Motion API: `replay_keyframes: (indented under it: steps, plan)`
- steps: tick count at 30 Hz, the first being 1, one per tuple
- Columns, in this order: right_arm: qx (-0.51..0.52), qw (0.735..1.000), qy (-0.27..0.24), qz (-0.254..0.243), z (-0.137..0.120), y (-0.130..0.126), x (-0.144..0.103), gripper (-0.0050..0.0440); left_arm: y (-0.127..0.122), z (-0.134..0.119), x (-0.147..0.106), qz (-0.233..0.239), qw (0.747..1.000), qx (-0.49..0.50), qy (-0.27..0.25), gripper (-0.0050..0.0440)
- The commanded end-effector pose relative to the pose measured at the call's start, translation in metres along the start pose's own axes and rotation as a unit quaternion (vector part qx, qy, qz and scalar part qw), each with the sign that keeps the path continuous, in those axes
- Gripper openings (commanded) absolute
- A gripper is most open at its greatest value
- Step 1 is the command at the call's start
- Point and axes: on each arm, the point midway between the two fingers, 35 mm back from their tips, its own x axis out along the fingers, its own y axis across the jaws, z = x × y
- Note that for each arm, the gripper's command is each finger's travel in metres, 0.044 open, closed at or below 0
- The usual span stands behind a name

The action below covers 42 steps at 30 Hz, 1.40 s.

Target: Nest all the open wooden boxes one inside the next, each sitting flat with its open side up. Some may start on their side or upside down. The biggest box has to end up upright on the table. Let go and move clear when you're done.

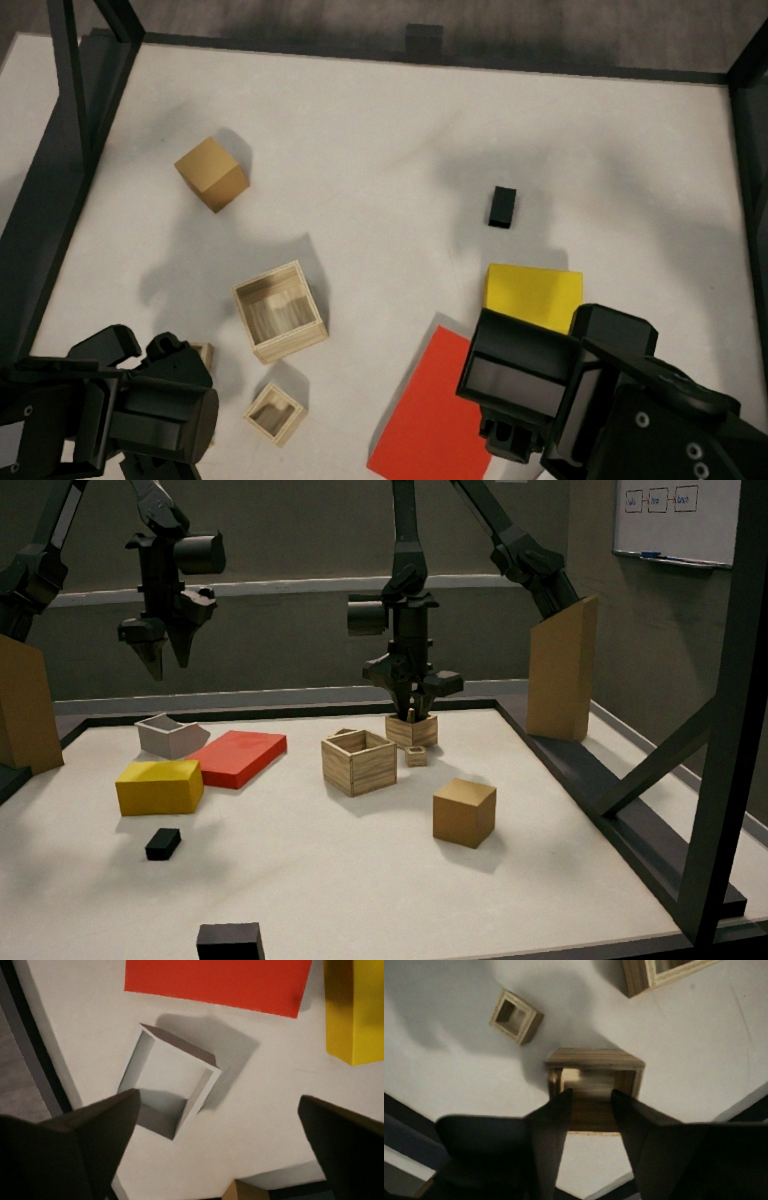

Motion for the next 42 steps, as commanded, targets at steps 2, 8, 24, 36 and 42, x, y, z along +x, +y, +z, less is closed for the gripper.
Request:
replay_keyframes:
  steps: [2, 8, 24, 36, 42]
  plan:
    - [0.002, 1.0, -0.005, -0.004, 0.002, -0.003, -0.001, 0.0269, 0.002, 0.003, -0.004, 0.001, 1.0, -0.004, -0.007, 0.04]
    - [0.002, 1.0, -0.005, -0.004, 0.002, -0.003, -0.001, 0.0269, 0.002, 0.003, -0.004, 0.001, 1.0, -0.004, -0.007, 0.04]
    - [0.006, 1.0, -0.01, -0.01, 0.008, -0.008, -0.023, 0.0269, 0.002, 0.003, -0.004, 0.001, 1.0, -0.004, -0.007, 0.04]
    - [0.007, 1.0, -0.011, -0.01, 0.005, -0.007, -0.064, 0.0269, 0.002, 0.003, -0.004, 0.001, 1.0, -0.004, -0.007, 0.04]
    - [0.006, 1.0, -0.01, -0.009, 0.006, -0.007, -0.063, 0.0269, 0.002, 0.003, -0.004, 0.001, 1.0, -0.004, -0.007, 0.04]
